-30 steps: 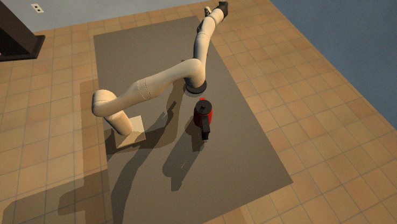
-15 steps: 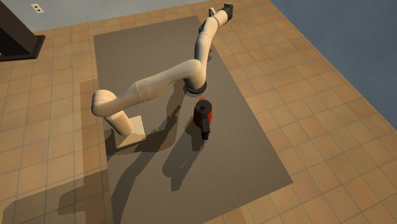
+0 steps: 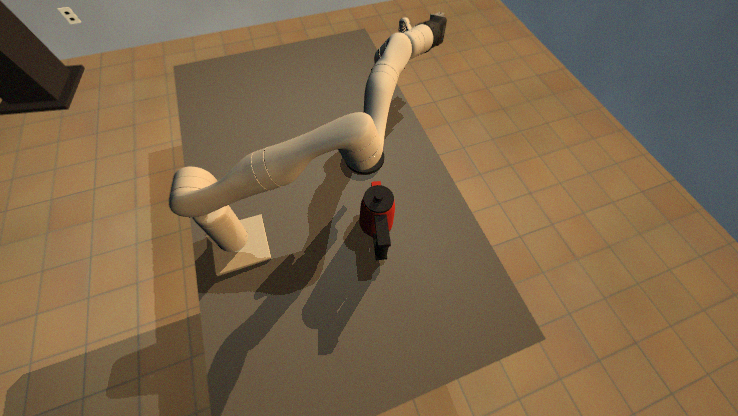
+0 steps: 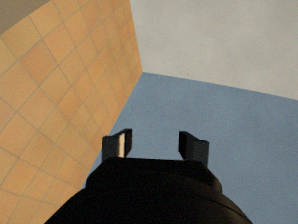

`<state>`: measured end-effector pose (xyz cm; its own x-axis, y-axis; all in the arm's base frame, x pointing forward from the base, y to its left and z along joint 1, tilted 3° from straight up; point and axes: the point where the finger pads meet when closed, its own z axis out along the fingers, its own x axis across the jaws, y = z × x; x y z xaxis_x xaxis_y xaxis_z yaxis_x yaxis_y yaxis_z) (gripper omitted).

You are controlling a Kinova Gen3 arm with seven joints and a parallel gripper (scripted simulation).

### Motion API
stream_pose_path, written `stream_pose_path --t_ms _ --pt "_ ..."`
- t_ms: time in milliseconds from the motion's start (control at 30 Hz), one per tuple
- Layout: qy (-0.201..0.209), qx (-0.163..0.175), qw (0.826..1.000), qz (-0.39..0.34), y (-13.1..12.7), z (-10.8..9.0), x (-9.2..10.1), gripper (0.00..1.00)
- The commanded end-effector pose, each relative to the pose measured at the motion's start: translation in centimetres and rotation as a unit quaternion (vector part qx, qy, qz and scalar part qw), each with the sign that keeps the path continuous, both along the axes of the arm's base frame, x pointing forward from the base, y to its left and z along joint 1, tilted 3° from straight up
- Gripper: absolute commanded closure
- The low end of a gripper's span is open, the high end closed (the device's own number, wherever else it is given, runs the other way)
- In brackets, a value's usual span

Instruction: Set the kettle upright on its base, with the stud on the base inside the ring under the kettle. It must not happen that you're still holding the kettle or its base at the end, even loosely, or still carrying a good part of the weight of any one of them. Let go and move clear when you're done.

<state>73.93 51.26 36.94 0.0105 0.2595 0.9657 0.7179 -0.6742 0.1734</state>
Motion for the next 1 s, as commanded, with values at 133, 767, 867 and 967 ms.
stream_pose_path --t_ms 133,767,867,967 --pt "0.016 -0.004 0.999 -0.035 -3.9 0.5 2.0 0.0" --pt "0.088 -0.017 0.988 -0.127 -14.3 -0.7 5.2 0.0" --pt "0.103 -0.02 0.984 -0.143 -16.3 -1.0 5.6 0.0" --pt "0.108 -0.021 0.983 -0.149 -17.0 -1.1 5.6 0.0"
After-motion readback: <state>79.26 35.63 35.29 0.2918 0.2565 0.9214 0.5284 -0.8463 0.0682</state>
